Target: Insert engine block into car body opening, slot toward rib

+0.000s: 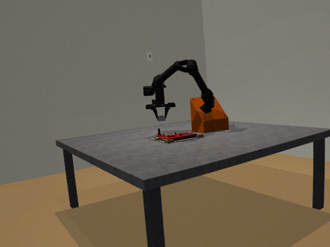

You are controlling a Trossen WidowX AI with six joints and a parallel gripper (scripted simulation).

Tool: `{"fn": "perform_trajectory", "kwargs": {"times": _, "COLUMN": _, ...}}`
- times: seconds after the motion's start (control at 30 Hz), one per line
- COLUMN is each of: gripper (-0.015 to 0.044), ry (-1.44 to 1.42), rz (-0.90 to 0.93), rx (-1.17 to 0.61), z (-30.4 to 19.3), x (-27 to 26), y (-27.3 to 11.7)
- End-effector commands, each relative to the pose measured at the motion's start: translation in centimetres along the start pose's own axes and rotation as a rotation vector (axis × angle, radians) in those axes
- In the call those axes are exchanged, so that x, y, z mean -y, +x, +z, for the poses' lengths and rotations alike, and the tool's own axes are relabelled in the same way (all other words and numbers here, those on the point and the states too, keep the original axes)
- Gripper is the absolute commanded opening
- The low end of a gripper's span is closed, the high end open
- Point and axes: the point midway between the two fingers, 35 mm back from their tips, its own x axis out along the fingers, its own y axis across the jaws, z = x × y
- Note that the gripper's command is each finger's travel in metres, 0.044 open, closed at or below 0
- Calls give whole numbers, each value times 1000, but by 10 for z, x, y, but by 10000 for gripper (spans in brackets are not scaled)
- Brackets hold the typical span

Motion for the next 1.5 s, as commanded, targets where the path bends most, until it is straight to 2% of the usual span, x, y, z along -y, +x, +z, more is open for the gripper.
{"fn": "perform_trajectory", "kwargs": {"times": 0.0, "gripper": 0, "ry": 24, "rz": -1, "rx": -5, "z": 0, "x": 1, "y": 9}}
{"fn": "perform_trajectory", "kwargs": {"times": 1.47, "gripper": 0, "ry": 25, "rz": -3, "rx": -10, "z": -2, "x": 2, "y": 104}}
